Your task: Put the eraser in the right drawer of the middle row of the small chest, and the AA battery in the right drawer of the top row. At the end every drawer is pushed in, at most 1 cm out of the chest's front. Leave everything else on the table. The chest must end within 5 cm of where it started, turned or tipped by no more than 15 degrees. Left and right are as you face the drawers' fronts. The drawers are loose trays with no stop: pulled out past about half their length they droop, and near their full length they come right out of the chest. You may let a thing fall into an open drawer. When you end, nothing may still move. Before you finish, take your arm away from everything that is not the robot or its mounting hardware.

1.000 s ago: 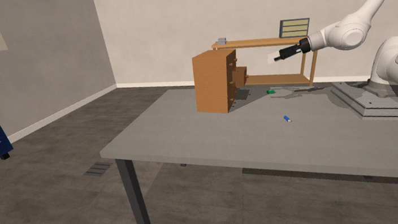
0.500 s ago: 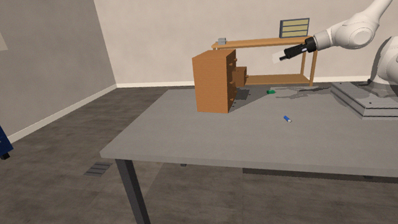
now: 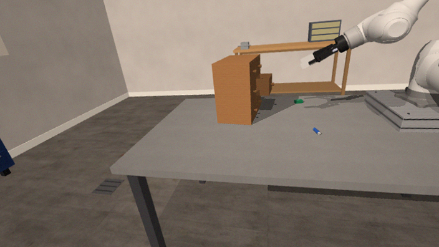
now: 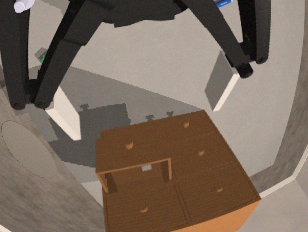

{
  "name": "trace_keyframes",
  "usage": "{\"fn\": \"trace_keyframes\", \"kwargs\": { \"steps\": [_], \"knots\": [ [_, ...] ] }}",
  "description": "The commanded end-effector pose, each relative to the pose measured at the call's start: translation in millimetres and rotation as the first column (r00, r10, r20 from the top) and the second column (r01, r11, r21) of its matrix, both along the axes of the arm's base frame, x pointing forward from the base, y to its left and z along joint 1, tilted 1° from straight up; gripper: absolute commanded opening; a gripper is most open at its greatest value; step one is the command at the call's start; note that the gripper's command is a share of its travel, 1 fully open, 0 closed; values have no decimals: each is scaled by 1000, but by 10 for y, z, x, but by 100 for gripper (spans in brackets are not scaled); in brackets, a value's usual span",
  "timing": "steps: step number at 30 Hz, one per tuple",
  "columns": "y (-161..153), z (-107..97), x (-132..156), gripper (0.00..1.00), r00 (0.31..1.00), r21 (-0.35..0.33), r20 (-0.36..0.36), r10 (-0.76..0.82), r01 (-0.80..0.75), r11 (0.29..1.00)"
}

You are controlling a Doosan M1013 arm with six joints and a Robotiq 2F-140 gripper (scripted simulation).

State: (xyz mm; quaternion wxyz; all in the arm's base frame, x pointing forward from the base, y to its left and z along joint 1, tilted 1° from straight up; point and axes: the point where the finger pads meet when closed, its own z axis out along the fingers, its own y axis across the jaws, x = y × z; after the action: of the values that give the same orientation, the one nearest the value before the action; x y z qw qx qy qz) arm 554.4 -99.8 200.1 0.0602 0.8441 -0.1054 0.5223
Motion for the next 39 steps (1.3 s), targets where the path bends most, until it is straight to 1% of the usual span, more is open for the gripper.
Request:
{"fn": "trace_keyframes", "kwargs": {
  "steps": [1, 3, 4, 5, 11, 14, 17, 18, 20, 21, 25, 26, 39],
  "knots": [
    [13, 83, 15, 100, 964, 66, -267, 11, 7, 998],
    [13, 83, 15, 100, 964, 66, -267, 11, 7, 998],
    [1, 99, 19, 100, 943, 82, -333, 16, 12, 997],
    [-4, 127, 10, 100, 930, 92, -367, 21, 14, 996],
    [-5, 257, -1, 100, 846, 132, -531, 41, 34, 991],
    [-6, 304, 0, 100, 790, 152, -611, 55, 48, 987],
    [-6, 332, 0, 100, 719, 172, -691, 73, 65, 983],
    [-6, 337, 0, 100, 692, 179, -717, 80, 71, 981],
    [-6, 337, 0, 100, 692, 179, -717, 80, 71, 981],
    [-6, 340, 0, 100, 609, 197, -786, 102, 91, 976],
    [-6, 342, 0, 100, 494, 218, -859, 133, 118, 969],
    [-6, 342, 0, 100, 485, 220, -864, 136, 120, 968],
    [-6, 342, 0, 100, 485, 220, -864, 136, 120, 968]
  ]
}}
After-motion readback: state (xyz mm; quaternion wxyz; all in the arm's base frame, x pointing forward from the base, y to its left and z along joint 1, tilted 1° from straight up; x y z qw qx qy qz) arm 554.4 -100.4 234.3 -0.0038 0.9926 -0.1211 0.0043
